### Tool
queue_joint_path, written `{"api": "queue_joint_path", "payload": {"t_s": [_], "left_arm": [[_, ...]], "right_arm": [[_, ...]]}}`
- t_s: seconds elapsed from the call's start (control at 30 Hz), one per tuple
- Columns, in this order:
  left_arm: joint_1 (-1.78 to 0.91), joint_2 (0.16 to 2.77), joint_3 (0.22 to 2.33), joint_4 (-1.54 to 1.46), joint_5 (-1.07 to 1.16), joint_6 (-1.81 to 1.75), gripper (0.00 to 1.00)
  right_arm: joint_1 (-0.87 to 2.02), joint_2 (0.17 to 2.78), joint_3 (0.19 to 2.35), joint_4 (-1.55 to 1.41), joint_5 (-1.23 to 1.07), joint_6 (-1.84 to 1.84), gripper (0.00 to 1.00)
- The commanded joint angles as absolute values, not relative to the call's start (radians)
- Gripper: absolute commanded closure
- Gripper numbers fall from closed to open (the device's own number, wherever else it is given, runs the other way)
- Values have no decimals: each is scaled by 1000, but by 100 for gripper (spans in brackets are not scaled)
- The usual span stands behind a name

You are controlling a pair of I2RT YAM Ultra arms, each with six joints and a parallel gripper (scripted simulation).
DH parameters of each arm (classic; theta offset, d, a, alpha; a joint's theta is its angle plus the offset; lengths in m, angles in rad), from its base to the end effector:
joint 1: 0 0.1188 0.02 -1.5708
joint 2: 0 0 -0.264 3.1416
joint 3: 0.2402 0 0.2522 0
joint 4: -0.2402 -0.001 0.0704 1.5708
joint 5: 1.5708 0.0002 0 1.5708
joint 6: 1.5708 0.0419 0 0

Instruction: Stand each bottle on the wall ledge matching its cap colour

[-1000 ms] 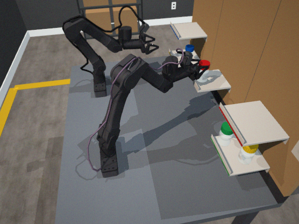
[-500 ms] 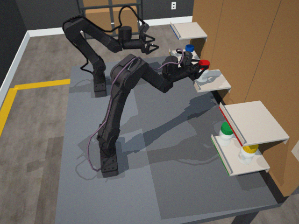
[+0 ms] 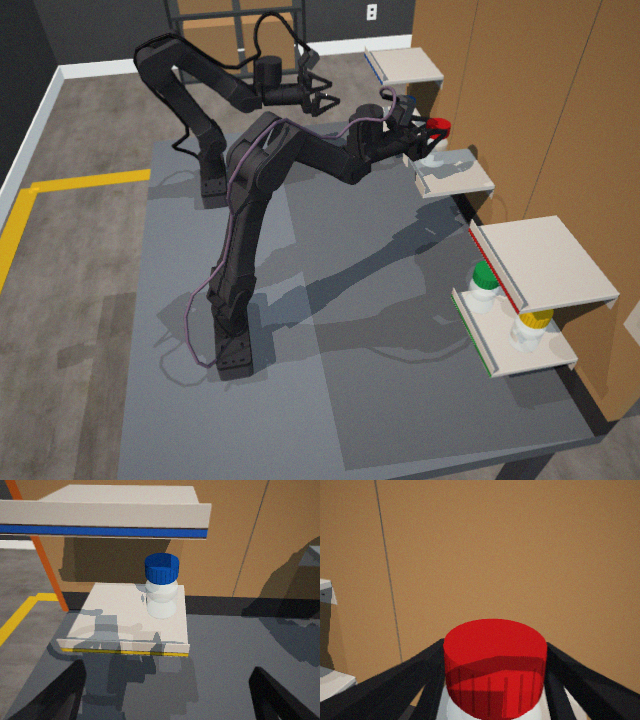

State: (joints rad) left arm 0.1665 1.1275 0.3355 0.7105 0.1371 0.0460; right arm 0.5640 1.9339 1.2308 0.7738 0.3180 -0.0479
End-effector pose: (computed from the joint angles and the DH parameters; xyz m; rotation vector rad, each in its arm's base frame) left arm 0.2306 0.0340 0.2158 0.0049 1.6517 0.0486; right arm 0.3862 0.2300 0.2606 -0.2035 1.4924 0.1764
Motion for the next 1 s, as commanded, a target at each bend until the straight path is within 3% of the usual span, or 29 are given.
{"api": "queue_joint_path", "payload": {"t_s": [0.0,0.33,0.97], "left_arm": [[159,1131,340,725,130,45,0],[159,1131,340,725,130,45,0],[159,1131,340,725,130,45,0]], "right_arm": [[561,1849,1326,699,308,-44,51],[561,1861,1399,623,309,-42,51],[616,1699,1234,754,337,-52,51]]}}
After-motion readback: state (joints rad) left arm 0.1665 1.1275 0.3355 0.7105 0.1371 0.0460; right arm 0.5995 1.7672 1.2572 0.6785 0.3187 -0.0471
